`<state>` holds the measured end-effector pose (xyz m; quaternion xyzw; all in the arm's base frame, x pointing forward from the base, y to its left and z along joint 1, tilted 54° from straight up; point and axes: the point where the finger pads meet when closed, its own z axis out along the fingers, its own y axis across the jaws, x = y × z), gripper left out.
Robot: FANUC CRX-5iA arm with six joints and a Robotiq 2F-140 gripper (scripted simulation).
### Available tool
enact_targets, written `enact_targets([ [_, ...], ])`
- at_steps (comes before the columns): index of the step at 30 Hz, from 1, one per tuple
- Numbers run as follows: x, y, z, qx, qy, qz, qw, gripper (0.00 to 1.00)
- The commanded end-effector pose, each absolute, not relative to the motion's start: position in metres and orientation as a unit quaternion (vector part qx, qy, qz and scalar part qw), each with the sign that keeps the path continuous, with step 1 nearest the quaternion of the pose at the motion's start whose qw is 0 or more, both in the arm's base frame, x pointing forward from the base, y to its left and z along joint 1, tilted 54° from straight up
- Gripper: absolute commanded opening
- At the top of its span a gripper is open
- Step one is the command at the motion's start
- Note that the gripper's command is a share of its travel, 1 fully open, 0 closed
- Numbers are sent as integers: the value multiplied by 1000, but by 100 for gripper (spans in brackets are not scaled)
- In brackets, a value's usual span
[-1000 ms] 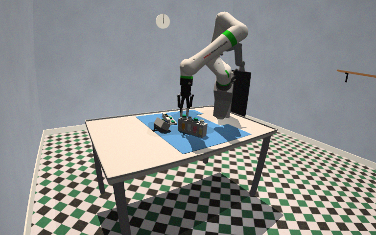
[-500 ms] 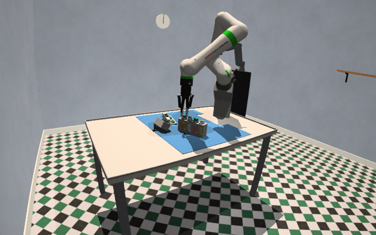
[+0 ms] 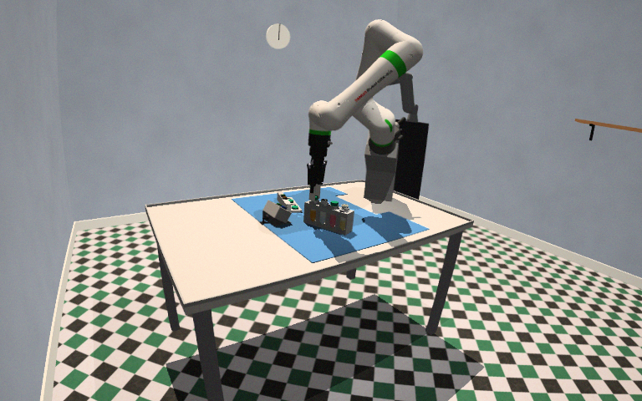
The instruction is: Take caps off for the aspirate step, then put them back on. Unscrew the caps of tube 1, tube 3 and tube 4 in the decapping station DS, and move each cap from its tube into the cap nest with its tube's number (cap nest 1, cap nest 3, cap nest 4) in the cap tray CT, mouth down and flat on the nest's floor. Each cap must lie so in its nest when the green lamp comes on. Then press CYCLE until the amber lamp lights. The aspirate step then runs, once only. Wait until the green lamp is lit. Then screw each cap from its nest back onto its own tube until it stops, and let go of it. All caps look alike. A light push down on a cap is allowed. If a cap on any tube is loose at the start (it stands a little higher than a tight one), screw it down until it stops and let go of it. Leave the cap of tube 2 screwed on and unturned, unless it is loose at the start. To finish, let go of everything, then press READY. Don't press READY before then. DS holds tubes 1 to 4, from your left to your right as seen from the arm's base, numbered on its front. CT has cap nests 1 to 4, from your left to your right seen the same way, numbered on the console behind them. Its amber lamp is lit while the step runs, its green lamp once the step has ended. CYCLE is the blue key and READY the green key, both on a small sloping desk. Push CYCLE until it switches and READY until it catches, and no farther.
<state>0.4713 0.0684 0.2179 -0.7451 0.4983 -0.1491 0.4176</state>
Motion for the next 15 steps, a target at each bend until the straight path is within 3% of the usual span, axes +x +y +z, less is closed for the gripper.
enact_targets([
  [1, 471, 68, 217, -784, 422, -180, 418, 0],
  [7, 471, 68, 217, -838, 301, -240, 386, 0],
  [15, 471, 68, 217, -838, 301, -240, 386, 0],
])
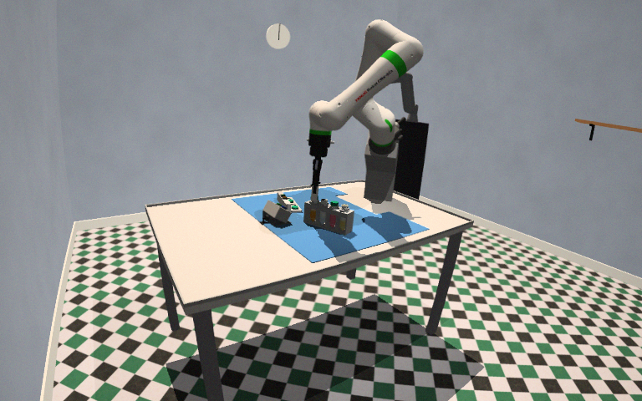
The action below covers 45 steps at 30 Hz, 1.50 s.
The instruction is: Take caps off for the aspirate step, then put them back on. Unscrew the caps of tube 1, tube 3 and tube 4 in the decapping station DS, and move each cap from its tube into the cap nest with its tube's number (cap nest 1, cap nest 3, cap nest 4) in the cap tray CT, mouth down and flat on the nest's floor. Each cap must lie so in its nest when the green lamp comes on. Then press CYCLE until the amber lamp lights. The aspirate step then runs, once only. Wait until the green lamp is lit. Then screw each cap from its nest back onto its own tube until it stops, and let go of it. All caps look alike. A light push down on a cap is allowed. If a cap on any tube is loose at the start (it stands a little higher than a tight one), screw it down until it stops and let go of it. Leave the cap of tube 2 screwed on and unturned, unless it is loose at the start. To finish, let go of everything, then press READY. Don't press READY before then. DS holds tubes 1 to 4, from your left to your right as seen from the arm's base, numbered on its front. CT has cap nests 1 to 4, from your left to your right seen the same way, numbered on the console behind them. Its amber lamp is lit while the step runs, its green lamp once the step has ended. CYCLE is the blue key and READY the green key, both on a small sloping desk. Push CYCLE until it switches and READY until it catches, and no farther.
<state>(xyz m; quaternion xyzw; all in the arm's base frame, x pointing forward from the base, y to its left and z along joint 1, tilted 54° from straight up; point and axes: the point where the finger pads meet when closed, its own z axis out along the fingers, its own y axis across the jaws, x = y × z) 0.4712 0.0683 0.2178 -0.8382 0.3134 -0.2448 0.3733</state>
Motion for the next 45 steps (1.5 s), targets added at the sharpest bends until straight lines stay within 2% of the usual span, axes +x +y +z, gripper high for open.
enact_targets([
  [1, 471, 68, 217, -838, 301, -240, 386, 35],
  [13, 471, 68, 217, -838, 301, -240, 386, 35],
  [16, 471, 68, 217, -794, 403, -190, 413, 35],
  [20, 471, 68, 217, -779, 432, -175, 420, 35],
  [29, 471, 68, 217, -663, 594, -77, 449, 35],
  [39, 471, 68, 217, -659, 599, -74, 449, 35],
  [40, 471, 68, 217, -659, 599, -74, 449, 0],
  [45, 471, 68, 217, -659, 599, -74, 449, 0],
])
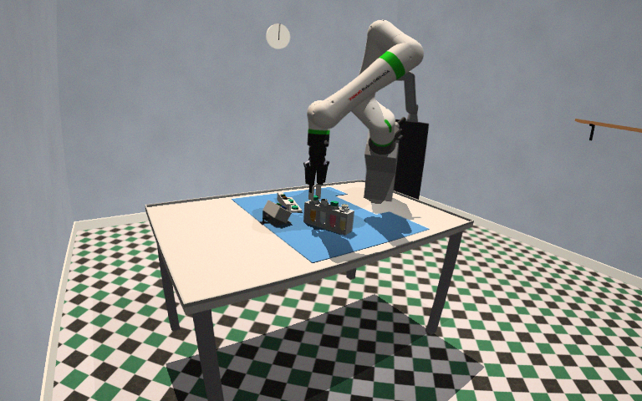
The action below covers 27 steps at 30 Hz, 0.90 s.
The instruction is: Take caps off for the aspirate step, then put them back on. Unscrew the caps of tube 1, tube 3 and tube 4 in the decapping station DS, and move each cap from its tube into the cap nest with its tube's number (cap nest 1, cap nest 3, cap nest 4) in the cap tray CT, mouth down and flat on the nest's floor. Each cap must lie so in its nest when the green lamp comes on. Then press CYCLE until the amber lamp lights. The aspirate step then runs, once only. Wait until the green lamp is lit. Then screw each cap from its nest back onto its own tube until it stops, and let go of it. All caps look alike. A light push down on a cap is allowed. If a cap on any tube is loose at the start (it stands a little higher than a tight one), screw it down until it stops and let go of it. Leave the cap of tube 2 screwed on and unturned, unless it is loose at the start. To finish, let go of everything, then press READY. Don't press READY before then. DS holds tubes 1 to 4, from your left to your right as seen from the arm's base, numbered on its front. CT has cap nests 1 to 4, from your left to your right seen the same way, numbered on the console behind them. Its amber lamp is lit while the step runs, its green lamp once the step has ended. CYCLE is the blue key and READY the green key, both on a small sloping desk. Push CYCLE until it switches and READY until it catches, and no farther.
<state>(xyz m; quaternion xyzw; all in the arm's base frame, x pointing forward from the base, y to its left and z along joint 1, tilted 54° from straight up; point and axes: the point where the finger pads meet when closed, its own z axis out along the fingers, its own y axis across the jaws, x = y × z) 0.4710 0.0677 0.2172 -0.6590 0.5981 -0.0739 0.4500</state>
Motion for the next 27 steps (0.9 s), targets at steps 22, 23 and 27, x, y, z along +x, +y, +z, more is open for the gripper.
enact_targets([
  [22, 471, 68, 217, -792, 408, -188, 414, 0],
  [23, 471, 68, 217, -792, 408, -188, 414, 0],
  [27, 471, 68, 217, -792, 408, -188, 414, 0],
])
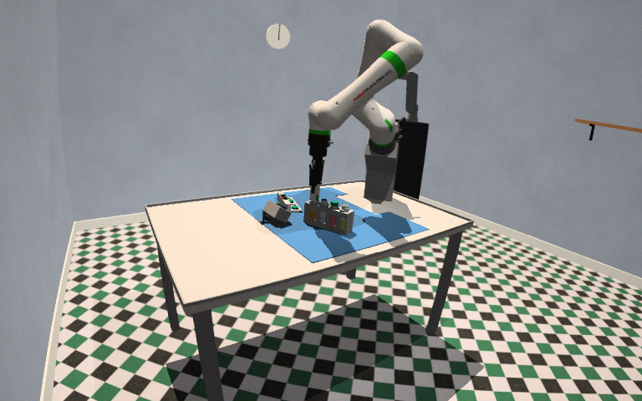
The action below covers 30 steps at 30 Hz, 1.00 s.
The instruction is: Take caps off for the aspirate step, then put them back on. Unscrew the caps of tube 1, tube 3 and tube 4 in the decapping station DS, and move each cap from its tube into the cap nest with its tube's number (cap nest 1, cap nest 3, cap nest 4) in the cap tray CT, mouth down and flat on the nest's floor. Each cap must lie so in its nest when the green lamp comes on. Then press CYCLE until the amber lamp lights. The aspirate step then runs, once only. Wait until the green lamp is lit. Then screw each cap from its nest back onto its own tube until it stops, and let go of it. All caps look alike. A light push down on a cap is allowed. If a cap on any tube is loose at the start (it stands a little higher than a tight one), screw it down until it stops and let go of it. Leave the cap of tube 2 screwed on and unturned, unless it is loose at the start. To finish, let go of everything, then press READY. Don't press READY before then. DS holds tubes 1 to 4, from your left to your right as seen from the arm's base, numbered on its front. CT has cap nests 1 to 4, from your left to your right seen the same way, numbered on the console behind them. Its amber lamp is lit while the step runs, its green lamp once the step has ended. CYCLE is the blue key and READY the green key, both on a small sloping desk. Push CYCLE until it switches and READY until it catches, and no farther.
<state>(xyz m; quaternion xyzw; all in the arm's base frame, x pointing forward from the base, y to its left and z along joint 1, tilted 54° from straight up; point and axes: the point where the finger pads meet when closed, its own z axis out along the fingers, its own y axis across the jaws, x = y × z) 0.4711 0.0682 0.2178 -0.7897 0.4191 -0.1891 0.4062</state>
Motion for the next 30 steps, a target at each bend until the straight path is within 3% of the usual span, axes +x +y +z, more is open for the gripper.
enact_targets([
  [1, 471, 68, 217, -792, 408, -188, 414, 0],
  [2, 471, 68, 217, -792, 408, -188, 414, 0],
  [3, 471, 68, 217, -792, 408, -188, 414, 35],
  [30, 466, 65, 221, -732, 508, -132, 435, 35],
])
